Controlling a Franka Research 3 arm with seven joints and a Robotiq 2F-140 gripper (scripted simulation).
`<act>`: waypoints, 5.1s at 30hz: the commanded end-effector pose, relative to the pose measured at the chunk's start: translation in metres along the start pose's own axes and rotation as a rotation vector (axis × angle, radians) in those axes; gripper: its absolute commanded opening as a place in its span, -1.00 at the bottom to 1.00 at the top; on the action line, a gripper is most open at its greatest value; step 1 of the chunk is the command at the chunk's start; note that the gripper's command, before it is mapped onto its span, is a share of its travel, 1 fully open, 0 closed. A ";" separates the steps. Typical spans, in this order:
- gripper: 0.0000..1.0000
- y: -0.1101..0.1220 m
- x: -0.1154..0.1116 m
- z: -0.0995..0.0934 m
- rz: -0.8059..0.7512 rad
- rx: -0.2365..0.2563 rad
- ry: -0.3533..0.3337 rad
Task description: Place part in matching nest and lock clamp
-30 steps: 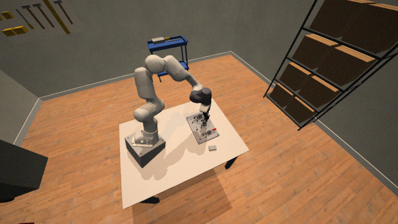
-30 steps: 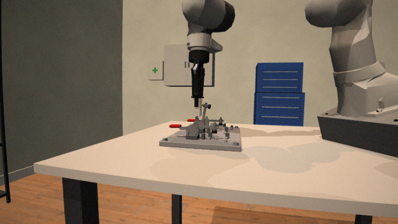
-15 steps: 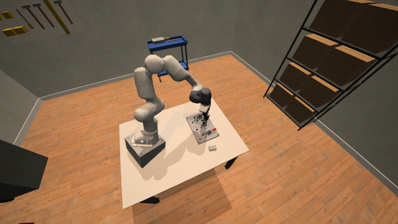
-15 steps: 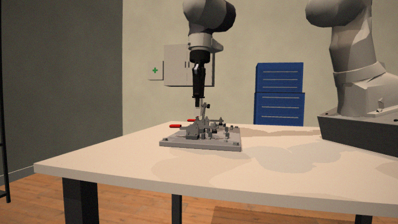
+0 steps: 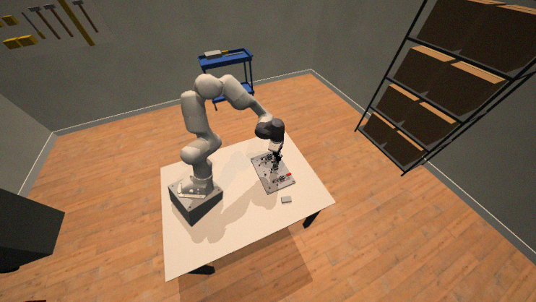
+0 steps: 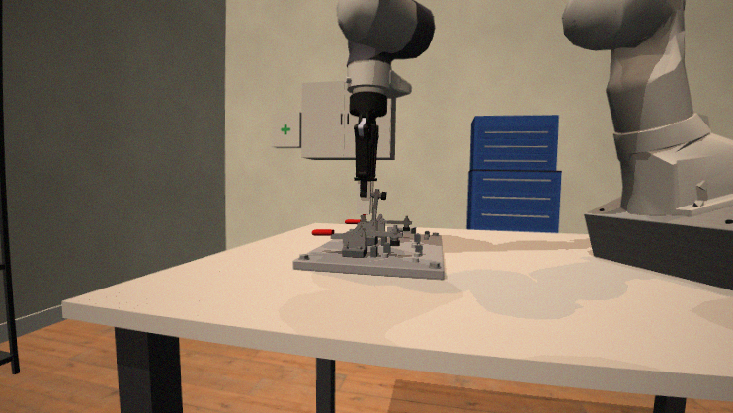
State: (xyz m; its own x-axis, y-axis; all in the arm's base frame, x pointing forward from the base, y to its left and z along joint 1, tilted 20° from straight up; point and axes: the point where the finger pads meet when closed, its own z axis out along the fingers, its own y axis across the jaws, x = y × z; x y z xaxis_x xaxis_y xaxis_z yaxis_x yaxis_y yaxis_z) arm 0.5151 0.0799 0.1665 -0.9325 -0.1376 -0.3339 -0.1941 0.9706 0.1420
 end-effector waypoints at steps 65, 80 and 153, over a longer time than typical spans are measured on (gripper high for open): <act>-0.44 -0.001 0.008 -0.057 -0.006 -0.004 0.017; 0.16 -0.001 0.008 -0.059 -0.006 -0.004 0.017; 0.16 -0.238 0.042 -0.104 -0.006 -0.004 0.017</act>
State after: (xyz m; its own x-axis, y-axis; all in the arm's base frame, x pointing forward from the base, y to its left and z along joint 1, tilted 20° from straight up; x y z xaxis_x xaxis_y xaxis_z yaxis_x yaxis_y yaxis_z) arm 0.4879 -0.1667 0.2163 -0.9486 -0.0830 -0.3052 -0.1399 0.9755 0.1696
